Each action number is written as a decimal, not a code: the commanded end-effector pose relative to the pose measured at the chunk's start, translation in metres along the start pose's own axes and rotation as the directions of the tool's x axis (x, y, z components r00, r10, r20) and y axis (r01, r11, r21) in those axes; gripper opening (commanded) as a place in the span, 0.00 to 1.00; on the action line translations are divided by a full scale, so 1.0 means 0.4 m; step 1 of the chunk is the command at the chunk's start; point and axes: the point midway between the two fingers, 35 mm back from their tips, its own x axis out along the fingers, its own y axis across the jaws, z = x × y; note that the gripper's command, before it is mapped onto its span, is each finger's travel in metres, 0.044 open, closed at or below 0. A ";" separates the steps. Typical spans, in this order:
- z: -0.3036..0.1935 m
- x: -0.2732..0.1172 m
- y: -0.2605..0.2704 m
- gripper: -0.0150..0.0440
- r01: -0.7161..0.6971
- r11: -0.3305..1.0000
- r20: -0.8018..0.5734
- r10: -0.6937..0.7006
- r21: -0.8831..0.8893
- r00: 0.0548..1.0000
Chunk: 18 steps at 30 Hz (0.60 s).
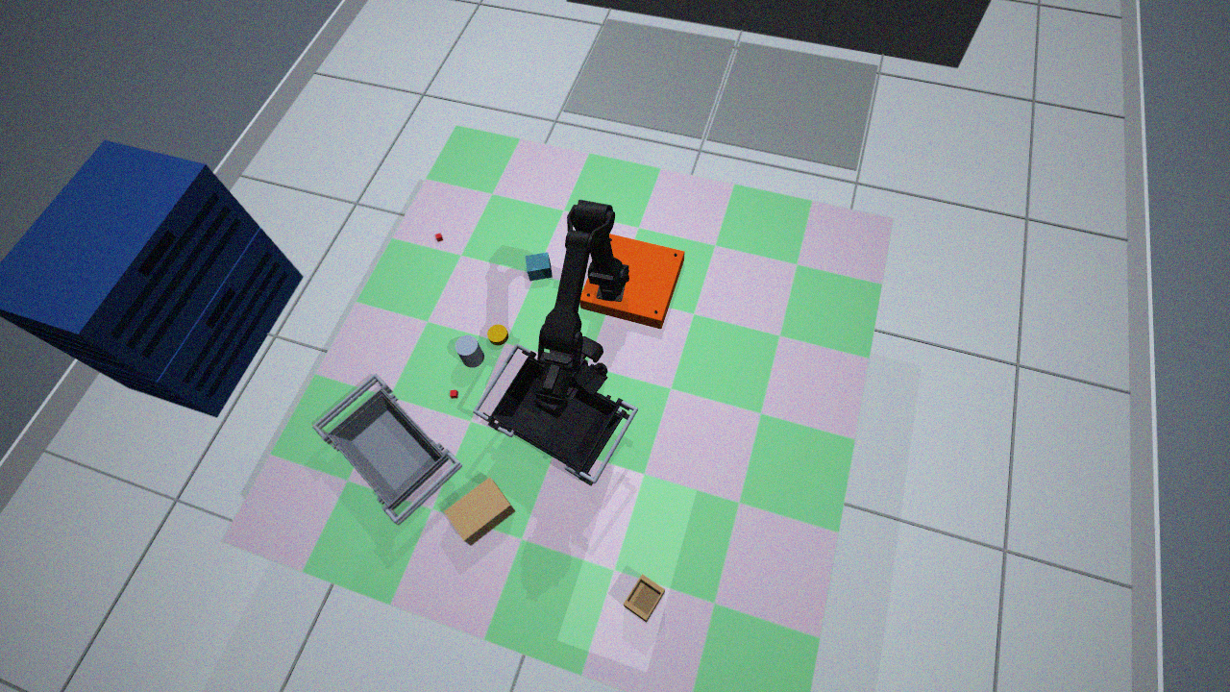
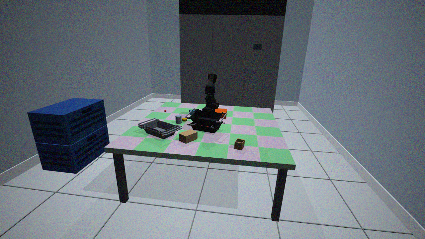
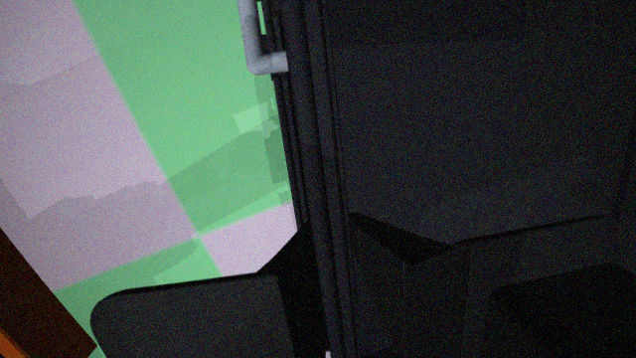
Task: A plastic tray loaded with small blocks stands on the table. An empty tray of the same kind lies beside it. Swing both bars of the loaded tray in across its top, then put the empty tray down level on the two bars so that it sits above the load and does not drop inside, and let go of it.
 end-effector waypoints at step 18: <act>-0.001 0.017 0.013 0.25 -0.031 1.000 -0.001 0.031 0.002 1.000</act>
